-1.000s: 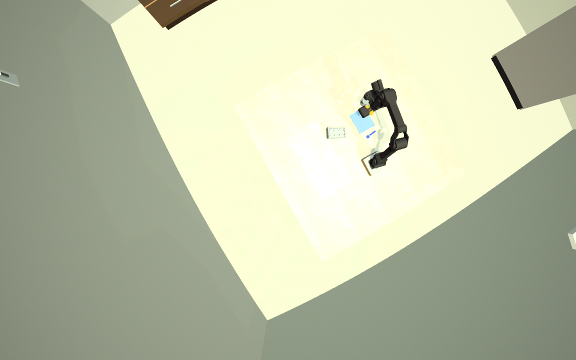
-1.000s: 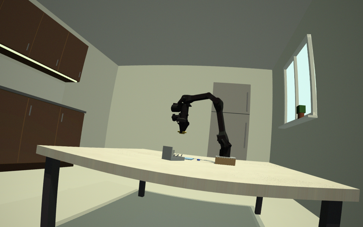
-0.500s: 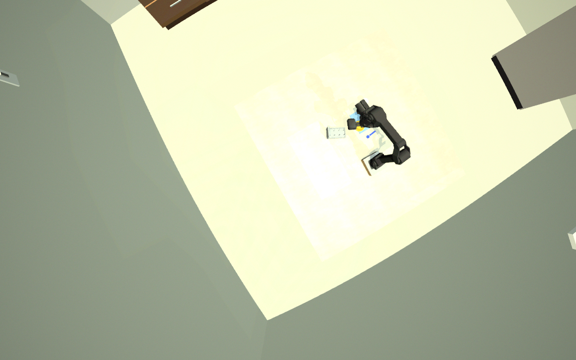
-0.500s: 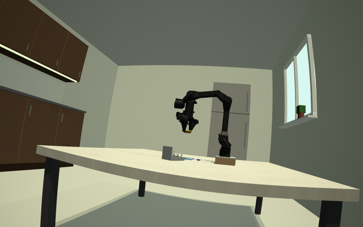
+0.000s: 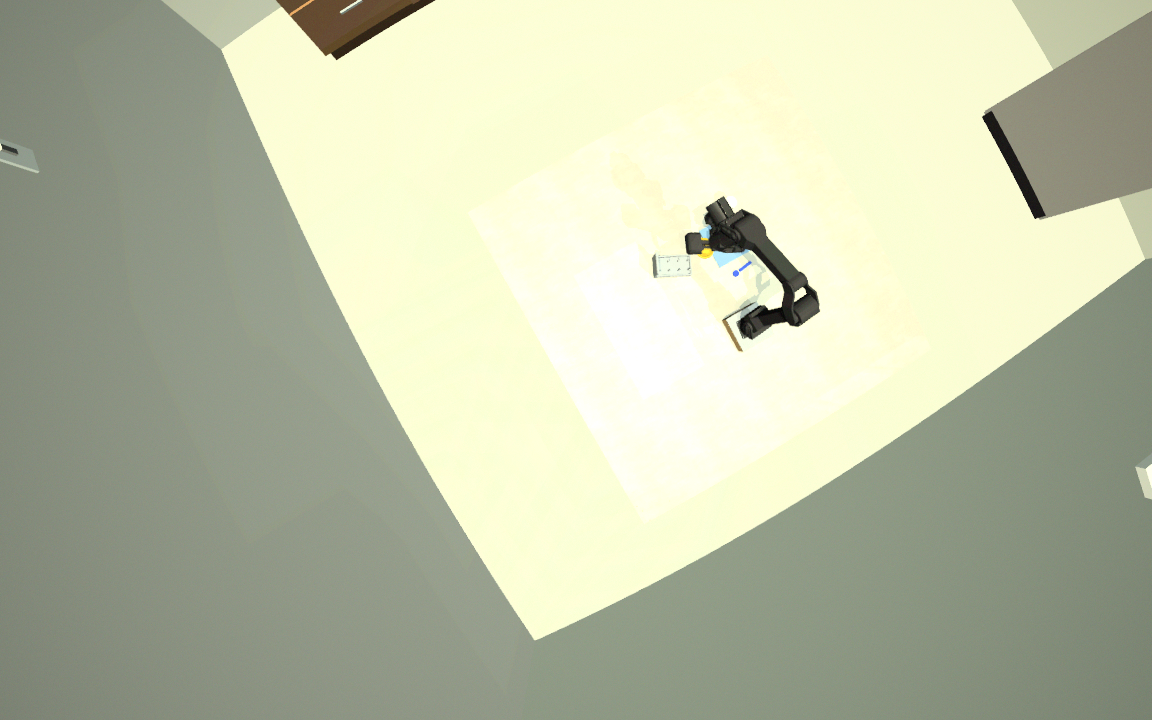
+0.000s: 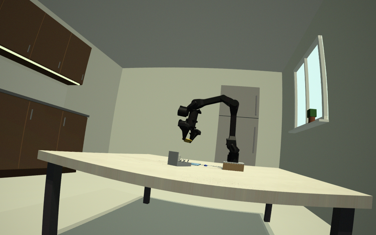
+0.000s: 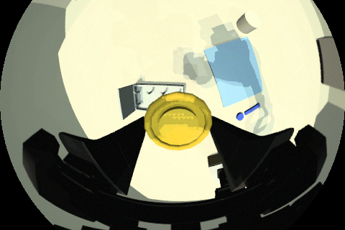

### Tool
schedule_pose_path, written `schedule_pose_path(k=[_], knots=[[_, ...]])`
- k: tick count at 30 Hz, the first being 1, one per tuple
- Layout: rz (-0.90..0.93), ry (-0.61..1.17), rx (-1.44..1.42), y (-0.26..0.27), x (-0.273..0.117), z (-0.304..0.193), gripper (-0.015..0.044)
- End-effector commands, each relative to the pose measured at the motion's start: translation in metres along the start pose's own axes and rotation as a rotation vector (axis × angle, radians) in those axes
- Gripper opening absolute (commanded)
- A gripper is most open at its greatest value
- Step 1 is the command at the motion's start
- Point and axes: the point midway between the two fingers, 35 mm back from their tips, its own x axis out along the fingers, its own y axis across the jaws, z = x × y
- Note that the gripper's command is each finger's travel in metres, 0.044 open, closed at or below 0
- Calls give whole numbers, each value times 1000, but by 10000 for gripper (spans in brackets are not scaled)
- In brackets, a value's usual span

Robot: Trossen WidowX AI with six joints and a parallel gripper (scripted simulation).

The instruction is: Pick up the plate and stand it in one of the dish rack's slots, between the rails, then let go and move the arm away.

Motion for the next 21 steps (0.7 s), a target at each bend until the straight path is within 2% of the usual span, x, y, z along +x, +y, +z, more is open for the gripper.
schedule_pose_path(k=[1, 21], knots=[[60, -11, -14, 4, 14, 10, 0], [424, -178, -159, 22, 74, 65, 0]])
